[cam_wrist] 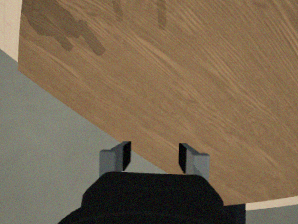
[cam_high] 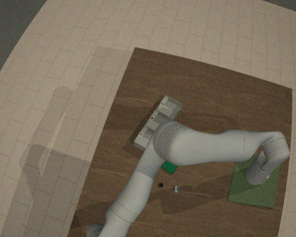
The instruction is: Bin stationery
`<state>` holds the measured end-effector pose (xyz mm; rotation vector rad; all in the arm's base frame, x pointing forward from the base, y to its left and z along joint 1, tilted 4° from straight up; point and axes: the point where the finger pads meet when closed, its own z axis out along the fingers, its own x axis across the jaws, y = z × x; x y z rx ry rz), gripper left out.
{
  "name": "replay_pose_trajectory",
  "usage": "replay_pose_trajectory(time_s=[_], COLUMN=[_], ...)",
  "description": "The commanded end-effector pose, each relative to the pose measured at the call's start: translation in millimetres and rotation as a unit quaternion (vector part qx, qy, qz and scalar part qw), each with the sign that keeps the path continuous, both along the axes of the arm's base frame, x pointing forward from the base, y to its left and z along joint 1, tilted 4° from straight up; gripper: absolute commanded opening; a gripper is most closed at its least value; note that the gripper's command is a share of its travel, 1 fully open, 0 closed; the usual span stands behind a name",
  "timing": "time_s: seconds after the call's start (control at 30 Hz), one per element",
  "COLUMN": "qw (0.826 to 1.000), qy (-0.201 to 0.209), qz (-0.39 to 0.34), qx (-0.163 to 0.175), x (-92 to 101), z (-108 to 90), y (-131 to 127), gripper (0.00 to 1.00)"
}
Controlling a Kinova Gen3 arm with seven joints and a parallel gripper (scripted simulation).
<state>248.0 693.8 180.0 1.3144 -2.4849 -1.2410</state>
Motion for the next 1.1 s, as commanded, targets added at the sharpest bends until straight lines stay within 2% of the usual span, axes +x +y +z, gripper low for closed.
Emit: replay_pose_trajectory(time_s=[0.0,0.53,0.57,0.7,0.73,0.8,0.9,0.93,1.0,1.07], qw=[1.0,1.0,1.0,1.0,1.0,1.0,0.998,0.998,0.994,0.994], qy=[-0.001,-0.001,-0.001,-0.001,-0.001,-0.001,0.011,0.011,0.016,0.016], qz=[0.0,0.0,0.0,0.0,0.0,0.0,-0.044,-0.044,-0.081,-0.082], qx=[0.001,0.001,0.001,0.001,0.001,0.001,-0.037,-0.037,-0.07,-0.071], x=[0.0,0.0,-0.6,-3.1,-3.3,-3.3,7.6,12.5,20.9,25.2], z=[1.8,1.8,10.1,43.4,45.9,45.9,39.9,36.9,34.5,33.4], y=[0.5,0.5,0.5,0.7,0.6,0.7,-19.7,-25.8,-40.0,-47.0], gripper=[1.0,1.0,0.31,0.31,0.31,0.31,0.31,0.31,0.31,0.31])
